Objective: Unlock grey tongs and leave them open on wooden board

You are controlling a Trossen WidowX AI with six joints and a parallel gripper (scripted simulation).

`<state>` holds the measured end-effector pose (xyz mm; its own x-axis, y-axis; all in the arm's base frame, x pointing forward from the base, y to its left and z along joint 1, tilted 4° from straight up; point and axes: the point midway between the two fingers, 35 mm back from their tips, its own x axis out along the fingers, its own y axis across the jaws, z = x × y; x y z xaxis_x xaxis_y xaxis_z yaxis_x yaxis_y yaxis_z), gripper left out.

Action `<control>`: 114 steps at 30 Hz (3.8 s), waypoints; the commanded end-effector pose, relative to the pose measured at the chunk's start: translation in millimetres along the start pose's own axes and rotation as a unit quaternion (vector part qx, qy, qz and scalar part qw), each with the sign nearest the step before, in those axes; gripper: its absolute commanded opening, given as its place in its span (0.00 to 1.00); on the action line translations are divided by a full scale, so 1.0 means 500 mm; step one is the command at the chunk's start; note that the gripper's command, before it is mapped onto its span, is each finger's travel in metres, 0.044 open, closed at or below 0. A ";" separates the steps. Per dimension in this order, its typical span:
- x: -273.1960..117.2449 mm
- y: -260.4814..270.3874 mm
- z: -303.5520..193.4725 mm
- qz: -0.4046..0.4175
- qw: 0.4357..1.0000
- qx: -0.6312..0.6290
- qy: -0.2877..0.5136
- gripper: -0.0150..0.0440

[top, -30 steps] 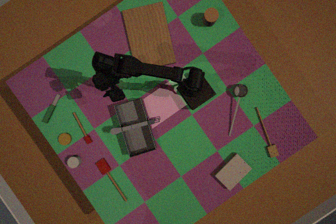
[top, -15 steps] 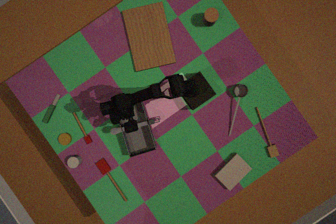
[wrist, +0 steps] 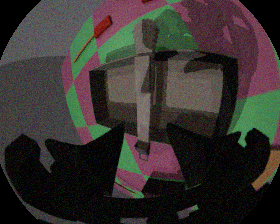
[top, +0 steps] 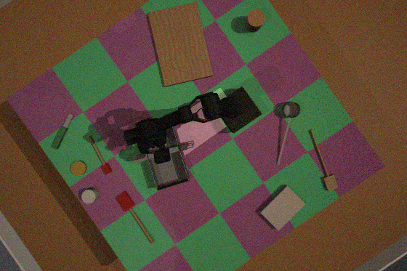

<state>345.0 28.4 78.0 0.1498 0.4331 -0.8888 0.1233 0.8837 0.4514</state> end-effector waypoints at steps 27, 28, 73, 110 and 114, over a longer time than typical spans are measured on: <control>0.077 -0.002 0.010 -0.002 1.000 0.000 -0.001 0.69; 0.080 -0.002 0.010 -0.002 1.000 0.000 -0.001 0.69; 0.151 0.002 0.008 0.002 1.000 -0.003 -0.002 0.26; 0.031 0.075 -0.004 -0.149 0.989 0.007 0.011 0.00; 0.029 0.075 -0.006 -0.207 0.978 0.005 0.007 0.00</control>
<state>347.8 67.8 77.8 0.0716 0.1406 -0.9875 0.1733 0.9732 0.1511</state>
